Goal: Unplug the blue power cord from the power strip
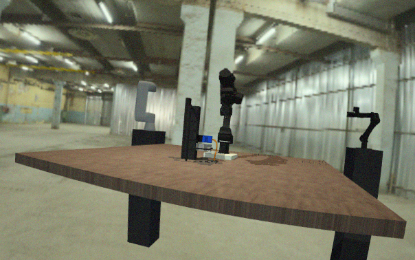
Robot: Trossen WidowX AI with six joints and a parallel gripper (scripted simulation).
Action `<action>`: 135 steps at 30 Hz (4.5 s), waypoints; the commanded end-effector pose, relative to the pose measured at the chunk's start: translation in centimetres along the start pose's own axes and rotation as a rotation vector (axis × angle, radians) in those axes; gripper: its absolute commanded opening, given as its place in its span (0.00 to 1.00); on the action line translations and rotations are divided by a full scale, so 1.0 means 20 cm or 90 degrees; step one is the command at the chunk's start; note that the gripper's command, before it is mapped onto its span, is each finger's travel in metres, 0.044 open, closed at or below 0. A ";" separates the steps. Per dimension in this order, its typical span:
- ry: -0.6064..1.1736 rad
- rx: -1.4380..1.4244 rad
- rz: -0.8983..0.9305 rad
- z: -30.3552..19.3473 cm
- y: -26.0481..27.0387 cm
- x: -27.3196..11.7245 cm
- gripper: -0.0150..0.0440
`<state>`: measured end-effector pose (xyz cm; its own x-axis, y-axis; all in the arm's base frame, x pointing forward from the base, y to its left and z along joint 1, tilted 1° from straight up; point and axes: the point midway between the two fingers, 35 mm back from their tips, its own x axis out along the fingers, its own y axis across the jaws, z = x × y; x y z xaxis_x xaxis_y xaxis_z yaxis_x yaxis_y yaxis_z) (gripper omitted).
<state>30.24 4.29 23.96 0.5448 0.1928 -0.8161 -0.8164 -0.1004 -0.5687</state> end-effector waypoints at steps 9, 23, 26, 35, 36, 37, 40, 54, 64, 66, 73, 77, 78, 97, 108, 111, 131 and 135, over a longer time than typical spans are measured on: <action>0.089 0.075 0.368 -0.22 0.53 0.20 0.53; 0.089 0.075 0.368 -0.28 0.53 0.19 0.53; 0.090 0.075 0.368 -0.31 0.53 0.19 0.53; 0.091 0.075 0.368 -0.38 0.54 0.17 0.53; 0.091 0.075 0.368 -0.39 0.54 0.17 0.53; 0.091 0.075 0.368 -0.39 0.55 0.17 0.53; 0.091 0.075 0.369 -0.41 0.55 0.17 0.53; 0.091 0.075 0.369 -0.42 0.58 0.22 0.53; 0.090 0.077 0.367 -0.42 0.57 0.21 0.29; 0.090 0.077 0.367 -0.42 0.57 0.21 0.27; 0.090 0.077 0.367 -0.39 0.57 0.22 0.25; 0.089 0.077 0.367 -0.36 0.56 0.22 0.25; 0.089 0.077 0.367 -0.35 0.56 0.23 0.25; 0.088 0.077 0.367 -0.19 0.55 0.25 0.25; 0.108 0.093 0.373 -0.20 0.56 0.25 0.30; 0.108 0.093 0.373 -0.20 0.56 0.25 0.43; 0.088 0.076 0.368 -0.20 0.53 0.20 0.53; 0.089 0.075 0.368 -0.21 0.53 0.20 0.53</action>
<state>24.37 -0.01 13.99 0.0145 0.0052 -0.9999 -0.9992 -0.0368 -0.0147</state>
